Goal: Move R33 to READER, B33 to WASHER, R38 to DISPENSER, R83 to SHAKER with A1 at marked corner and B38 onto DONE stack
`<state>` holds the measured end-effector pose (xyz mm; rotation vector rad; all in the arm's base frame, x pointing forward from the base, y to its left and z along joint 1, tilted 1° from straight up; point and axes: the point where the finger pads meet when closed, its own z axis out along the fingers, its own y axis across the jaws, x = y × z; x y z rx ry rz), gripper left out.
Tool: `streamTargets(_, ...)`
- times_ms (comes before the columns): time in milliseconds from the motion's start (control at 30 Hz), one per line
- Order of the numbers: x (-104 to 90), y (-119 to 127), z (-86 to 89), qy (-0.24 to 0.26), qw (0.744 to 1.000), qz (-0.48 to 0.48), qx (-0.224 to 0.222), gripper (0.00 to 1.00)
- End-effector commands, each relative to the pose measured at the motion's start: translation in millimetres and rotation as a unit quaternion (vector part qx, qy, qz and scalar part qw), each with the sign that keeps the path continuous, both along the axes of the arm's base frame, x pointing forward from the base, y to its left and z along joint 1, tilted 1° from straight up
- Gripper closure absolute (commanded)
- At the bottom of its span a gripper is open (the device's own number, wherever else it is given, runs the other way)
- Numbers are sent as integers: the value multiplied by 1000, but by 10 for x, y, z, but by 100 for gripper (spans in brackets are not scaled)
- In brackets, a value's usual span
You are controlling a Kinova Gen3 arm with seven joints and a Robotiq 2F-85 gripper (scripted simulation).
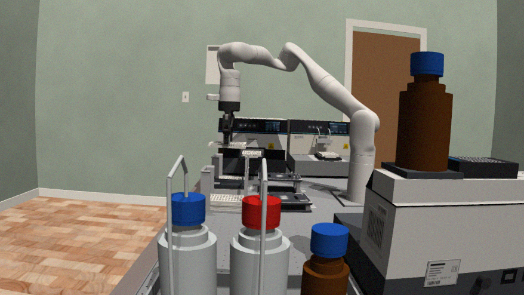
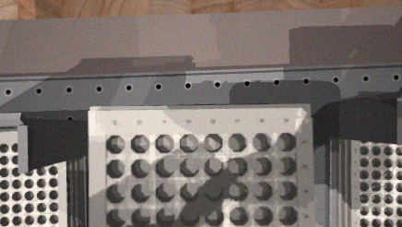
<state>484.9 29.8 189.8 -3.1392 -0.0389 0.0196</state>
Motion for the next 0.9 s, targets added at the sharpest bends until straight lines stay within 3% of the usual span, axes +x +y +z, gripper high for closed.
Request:
streamTargets(0, 7, -3, -68, -2, 1000, -1, -3, 6)
streamTargets(867, -2, 0, -362, -2, 1000, 0, -2, 6)
